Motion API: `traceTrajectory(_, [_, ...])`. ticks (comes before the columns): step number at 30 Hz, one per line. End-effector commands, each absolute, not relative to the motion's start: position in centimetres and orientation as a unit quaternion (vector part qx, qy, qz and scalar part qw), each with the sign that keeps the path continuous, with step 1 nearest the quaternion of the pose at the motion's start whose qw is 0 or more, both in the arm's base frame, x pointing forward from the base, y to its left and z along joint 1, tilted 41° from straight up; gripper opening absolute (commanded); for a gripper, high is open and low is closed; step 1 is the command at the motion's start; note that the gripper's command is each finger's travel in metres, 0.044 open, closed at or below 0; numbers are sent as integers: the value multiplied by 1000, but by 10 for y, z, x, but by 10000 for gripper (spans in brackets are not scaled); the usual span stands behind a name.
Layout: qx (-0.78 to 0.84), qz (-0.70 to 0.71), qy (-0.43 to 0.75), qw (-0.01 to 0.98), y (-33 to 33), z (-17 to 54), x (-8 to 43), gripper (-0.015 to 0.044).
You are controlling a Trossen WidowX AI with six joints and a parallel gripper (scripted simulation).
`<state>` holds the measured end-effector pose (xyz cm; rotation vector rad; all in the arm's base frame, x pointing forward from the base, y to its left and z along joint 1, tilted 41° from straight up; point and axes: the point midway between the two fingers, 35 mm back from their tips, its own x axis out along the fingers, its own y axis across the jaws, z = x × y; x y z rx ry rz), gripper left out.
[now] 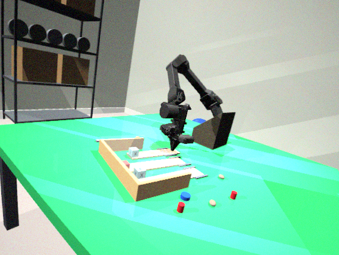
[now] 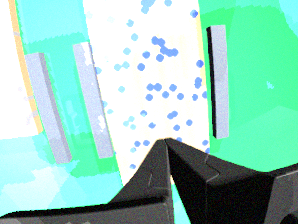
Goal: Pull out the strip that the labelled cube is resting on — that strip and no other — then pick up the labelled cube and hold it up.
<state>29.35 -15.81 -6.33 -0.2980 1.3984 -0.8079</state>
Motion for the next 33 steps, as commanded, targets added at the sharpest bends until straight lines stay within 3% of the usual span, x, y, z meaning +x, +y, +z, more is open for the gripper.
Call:
traceTrajectory(1, [-130,-361,631,675,-157,-68,281,0])
traceTrajectory(33, [-130,-360,632,674,-143,-77,235,0])
